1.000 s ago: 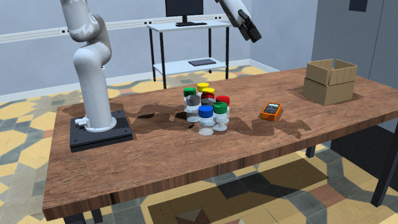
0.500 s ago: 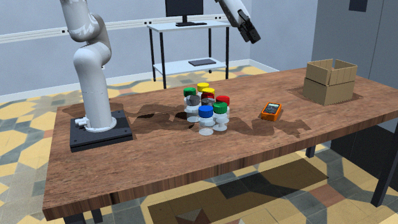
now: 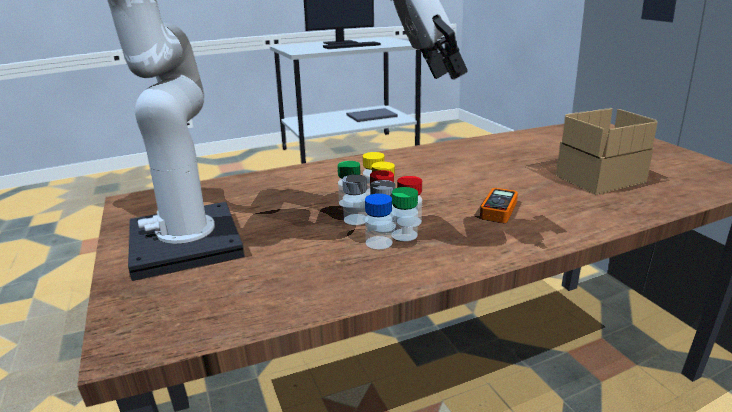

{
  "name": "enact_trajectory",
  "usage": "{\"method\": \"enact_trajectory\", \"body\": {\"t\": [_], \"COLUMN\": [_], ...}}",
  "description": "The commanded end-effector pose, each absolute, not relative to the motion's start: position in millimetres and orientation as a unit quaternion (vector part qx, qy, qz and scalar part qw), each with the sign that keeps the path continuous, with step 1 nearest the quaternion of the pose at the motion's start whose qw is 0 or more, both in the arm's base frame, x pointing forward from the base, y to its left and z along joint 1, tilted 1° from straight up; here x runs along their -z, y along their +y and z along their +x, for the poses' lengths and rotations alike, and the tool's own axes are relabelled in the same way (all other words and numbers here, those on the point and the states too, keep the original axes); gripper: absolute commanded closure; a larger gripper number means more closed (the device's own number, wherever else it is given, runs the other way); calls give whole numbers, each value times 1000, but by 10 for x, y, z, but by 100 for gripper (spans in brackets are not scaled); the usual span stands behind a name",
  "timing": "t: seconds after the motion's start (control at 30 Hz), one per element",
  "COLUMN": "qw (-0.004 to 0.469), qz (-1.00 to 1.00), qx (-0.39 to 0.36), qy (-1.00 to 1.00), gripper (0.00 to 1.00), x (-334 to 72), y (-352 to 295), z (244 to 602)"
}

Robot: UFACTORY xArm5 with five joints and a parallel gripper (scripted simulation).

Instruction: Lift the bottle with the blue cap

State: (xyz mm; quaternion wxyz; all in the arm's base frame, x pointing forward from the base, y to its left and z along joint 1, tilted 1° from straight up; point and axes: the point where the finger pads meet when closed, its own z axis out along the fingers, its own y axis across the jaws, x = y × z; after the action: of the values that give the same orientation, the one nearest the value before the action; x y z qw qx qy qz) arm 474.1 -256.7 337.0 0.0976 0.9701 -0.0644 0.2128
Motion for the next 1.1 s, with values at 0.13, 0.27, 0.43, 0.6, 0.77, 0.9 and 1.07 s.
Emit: {"method": "enact_trajectory", "body": {"t": [0.13, 0.27, 0.43, 0.6, 0.77, 0.9, 1.07], "qw": [90, 87, 79, 71, 61, 55, 46], "qz": [980, 982, 985, 986, 985, 984, 980], "qx": [-179, -166, -142, -121, -98, -86, -67], "qy": [-9, 11, 52, 86, 127, 148, 182], "gripper": [21, 21, 21, 21, 21, 21, 21], "x": [-3372, -3367, -3363, -3363, -3369, -3374, -3386], "y": [-2384, -2317, -2184, -2074, -1943, -1878, -1772], "z": [4651, 4612, 4528, 4452, 4353, 4301, 4210]}}
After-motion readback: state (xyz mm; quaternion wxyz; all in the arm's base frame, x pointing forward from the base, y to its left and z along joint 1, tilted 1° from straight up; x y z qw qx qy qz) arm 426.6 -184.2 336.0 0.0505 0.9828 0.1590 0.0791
